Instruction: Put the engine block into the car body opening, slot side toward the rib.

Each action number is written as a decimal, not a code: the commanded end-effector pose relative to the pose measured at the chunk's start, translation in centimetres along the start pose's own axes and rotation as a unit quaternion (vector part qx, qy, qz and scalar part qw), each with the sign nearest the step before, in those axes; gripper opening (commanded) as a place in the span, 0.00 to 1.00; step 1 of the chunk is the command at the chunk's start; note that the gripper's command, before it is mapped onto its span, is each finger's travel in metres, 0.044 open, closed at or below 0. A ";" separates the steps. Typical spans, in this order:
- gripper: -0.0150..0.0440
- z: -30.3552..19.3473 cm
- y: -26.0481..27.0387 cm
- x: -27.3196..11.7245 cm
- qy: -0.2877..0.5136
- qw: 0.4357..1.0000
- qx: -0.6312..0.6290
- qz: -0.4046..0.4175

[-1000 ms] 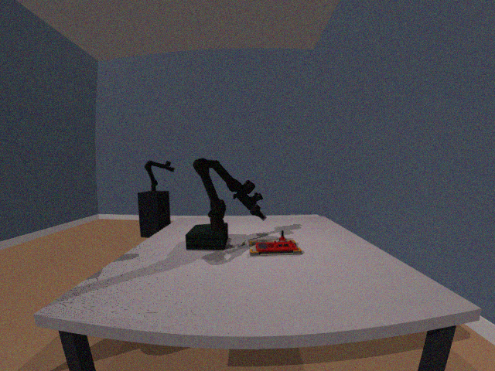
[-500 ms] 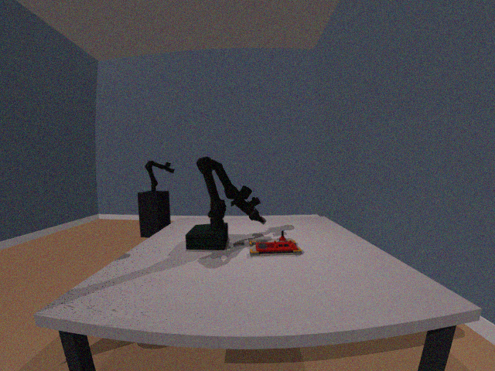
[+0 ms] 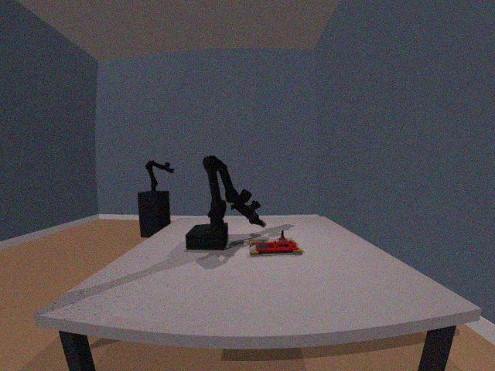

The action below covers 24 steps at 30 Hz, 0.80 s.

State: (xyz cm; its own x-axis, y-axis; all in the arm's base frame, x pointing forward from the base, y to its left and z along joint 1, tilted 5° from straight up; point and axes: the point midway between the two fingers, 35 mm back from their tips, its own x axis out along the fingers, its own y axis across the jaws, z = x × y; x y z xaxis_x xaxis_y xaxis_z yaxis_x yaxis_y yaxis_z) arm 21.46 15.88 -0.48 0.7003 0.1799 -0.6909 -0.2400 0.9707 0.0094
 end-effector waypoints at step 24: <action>0.25 -3.3 -0.2 2.5 0.002 1.000 0.001 -0.003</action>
State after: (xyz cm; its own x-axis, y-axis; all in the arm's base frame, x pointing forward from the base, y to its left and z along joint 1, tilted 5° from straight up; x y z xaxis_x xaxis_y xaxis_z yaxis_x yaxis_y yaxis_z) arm 21.17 15.79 -3.98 0.6992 0.1790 -0.6921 -0.2401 0.9707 0.0084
